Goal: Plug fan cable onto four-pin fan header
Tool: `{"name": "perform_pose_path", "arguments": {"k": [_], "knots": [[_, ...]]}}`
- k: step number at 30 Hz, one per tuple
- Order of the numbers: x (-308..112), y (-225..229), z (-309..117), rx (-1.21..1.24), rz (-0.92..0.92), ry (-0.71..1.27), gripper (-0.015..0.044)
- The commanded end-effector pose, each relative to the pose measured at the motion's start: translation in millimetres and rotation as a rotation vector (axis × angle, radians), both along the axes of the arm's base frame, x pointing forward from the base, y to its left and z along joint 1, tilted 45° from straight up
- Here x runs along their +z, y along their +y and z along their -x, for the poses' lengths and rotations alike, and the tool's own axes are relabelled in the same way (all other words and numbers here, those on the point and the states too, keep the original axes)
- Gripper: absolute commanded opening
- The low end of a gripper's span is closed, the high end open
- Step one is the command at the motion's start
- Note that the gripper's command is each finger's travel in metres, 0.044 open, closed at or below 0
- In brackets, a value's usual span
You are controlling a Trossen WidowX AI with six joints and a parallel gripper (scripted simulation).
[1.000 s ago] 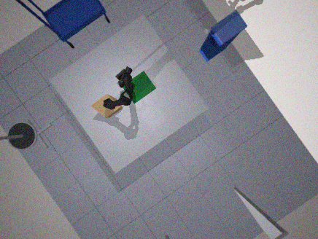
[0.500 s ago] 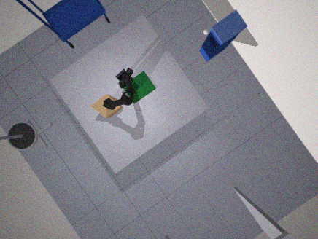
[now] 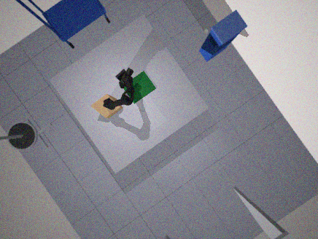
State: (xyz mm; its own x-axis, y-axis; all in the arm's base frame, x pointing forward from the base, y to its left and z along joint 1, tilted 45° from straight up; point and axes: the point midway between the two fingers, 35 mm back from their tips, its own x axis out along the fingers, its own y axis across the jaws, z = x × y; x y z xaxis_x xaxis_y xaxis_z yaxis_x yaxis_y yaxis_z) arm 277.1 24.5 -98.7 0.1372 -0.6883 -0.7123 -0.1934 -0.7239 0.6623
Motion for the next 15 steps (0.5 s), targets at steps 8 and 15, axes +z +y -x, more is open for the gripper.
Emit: {"name": "perform_pose_path", "arguments": {"k": [8, 15], "knots": [[-1.2, -1.7, -0.6, 0.005, 0.004, 0.002, 0.0], [-2.3, -2.8, -0.3, 0.006, 0.004, 0.003, 0.0]]}}
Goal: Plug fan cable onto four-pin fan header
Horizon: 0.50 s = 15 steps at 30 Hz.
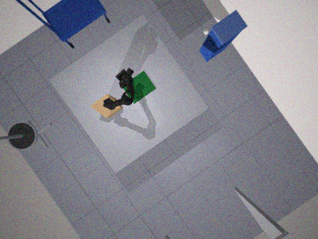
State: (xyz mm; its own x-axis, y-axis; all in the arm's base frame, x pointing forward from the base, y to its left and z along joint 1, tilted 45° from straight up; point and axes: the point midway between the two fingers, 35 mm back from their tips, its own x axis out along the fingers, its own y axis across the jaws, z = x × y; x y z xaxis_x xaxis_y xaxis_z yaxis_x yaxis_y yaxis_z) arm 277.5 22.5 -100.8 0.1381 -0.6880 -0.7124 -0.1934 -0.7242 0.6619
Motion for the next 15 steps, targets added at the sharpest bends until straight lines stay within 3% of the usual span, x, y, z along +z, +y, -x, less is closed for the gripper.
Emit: {"name": "perform_pose_path", "arguments": {"k": [1, 15], "knots": [[-0.4, -1.1, 0.1, 0.005, 0.004, 0.003, 0.0], [-2.5, -3.2, 0.1, 0.006, 0.005, 0.004, 0.0]]}}
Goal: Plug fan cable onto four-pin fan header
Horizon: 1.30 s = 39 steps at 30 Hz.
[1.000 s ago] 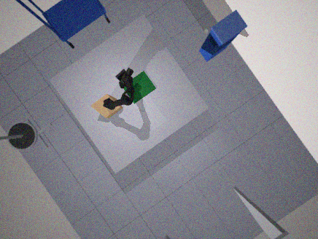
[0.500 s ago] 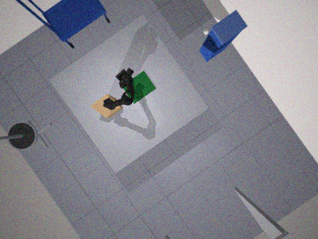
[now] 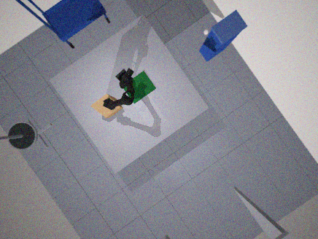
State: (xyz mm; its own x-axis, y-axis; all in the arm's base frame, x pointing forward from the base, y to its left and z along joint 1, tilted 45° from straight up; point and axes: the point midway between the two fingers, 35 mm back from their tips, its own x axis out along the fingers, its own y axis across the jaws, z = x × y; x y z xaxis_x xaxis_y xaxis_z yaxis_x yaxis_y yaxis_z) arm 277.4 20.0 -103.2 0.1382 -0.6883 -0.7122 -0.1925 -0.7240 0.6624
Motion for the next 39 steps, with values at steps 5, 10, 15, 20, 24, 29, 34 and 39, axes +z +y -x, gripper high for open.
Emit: {"name": "perform_pose_path", "arguments": {"k": [5, 10, 15, 20, 24, 29, 34, 39], "knots": [[-1.3, -1.9, -0.3, 0.005, 0.004, 0.003, 0.0], [-3.7, -4.3, -0.7, 0.005, 0.004, 0.003, 0.0], [-6.1, -6.7, -1.2, 0.005, 0.005, 0.003, 0.0], [-8.5, -9.1, -1.7, 0.005, 0.005, 0.003, 0.0], [-10.6, -11.1, -2.0, 0.005, 0.005, 0.003, 0.0], [-10.3, -10.5, -2.3, 0.004, 0.004, -0.001, 0.0026], [-10.3, -10.5, -2.3, 0.004, 0.004, -0.001, 0.0157], [-10.3, -10.5, -2.3, 0.004, 0.004, -0.001, 0.026]]}}
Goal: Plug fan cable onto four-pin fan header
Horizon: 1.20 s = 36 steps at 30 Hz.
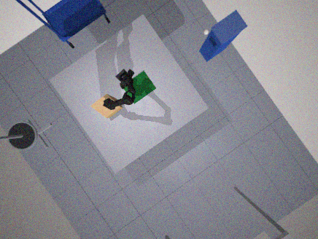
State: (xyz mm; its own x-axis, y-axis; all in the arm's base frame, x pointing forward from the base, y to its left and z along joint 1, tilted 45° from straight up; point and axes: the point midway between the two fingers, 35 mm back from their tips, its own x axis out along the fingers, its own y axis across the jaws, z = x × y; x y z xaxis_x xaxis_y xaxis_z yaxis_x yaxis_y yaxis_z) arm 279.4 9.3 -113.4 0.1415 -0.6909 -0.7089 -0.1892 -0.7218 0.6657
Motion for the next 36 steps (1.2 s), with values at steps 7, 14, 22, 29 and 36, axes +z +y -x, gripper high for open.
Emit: {"name": "perform_pose_path", "arguments": {"k": [7, 14, 22, 29, 36], "knots": [[38.9, 38.8, 7.4, 0.0, -0.003, 0.003, 0.026], [46.8, 39.7, -25.6, 0.001, -0.006, 0.002, 0.026], [76.9, 24.0, -106.9, 0.0, -0.001, -0.002, 0.026], [76.9, 24.0, -106.9, 0.0, -0.001, -0.002, 0.026], [76.9, 24.0, -106.9, 0.0, -0.001, -0.002, 0.026]]}}
